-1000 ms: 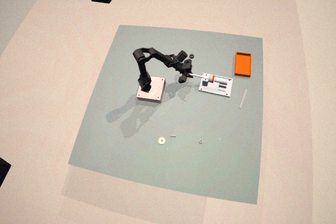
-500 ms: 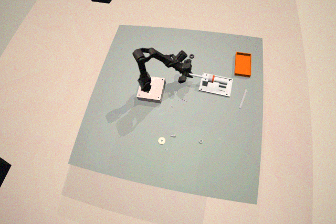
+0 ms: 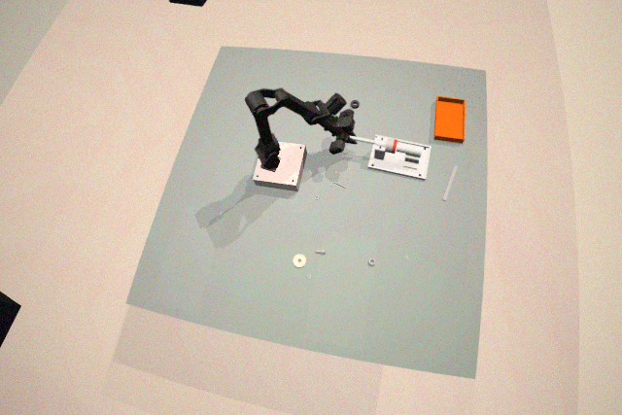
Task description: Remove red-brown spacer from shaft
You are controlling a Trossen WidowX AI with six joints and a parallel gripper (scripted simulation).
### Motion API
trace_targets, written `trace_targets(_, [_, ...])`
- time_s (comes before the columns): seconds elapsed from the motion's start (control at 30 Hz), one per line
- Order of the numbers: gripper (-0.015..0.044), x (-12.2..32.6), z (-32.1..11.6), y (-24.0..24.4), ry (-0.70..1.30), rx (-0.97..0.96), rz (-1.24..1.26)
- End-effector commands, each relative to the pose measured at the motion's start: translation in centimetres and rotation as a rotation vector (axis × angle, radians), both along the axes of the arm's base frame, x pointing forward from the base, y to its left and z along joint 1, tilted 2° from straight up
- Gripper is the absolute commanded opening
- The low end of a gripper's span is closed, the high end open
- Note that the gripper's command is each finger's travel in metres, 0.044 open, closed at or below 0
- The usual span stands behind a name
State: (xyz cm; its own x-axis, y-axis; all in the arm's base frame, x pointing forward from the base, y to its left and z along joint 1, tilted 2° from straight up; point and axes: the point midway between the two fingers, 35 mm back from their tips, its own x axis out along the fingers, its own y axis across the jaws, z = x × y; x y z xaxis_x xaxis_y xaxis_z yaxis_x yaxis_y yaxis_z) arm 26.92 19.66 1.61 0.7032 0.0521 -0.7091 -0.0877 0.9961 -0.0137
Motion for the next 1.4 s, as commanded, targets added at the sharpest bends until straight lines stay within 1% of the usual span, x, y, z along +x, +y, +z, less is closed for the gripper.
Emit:
trace_targets(0.0, [0.0, -0.09, -0.01, -0.04, 0.001, 0.001, -0.002])
trace_targets(1.37, [0.0, -0.56, -0.02, -0.07, 0.001, 0.001, -0.002])
